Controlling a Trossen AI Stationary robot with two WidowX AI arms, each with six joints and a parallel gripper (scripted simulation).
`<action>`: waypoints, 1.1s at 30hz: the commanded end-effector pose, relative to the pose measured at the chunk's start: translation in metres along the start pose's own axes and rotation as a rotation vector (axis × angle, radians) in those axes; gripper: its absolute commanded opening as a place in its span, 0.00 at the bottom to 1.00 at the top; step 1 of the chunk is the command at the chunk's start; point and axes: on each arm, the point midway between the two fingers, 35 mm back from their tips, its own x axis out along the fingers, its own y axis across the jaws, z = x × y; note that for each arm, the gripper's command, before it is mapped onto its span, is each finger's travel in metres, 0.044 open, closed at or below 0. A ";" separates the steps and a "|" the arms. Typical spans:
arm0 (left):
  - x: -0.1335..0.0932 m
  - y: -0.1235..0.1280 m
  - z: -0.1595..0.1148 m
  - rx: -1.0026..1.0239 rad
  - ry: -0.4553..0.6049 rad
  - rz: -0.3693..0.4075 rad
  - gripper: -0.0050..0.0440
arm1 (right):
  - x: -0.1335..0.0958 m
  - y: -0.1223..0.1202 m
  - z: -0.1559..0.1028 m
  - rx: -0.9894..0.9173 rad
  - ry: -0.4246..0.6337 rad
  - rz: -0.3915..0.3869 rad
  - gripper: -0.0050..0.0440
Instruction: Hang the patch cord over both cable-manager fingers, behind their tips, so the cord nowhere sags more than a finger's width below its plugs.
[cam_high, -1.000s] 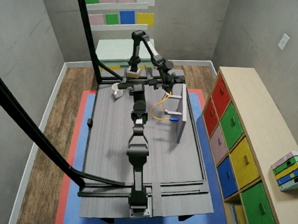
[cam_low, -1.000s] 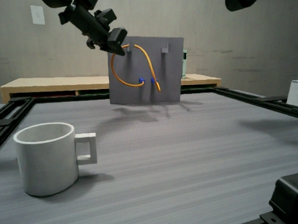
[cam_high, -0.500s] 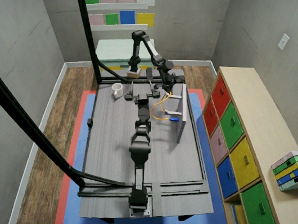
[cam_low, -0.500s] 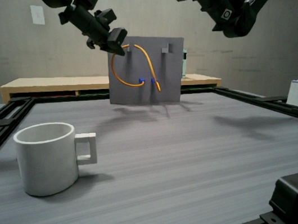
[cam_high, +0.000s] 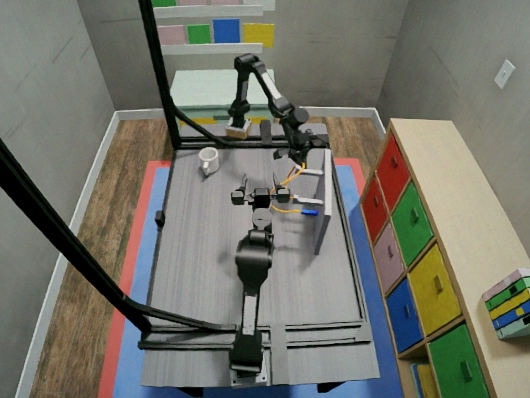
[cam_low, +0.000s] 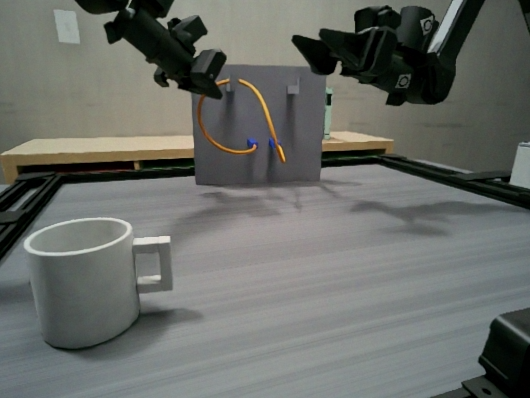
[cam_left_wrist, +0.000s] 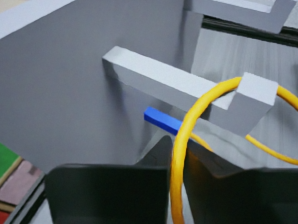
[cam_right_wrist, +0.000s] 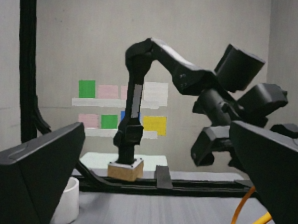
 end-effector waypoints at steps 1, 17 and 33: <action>-0.006 0.001 0.011 0.006 -0.030 0.003 0.15 | -0.017 -0.007 -0.025 0.004 0.073 -0.013 1.00; -0.006 0.001 0.011 0.006 -0.030 0.003 0.15 | -0.086 -0.059 -0.105 0.023 0.291 -0.183 1.00; -0.006 0.001 0.011 0.006 -0.030 0.003 0.15 | -0.077 -0.059 -0.097 0.015 0.264 -0.178 1.00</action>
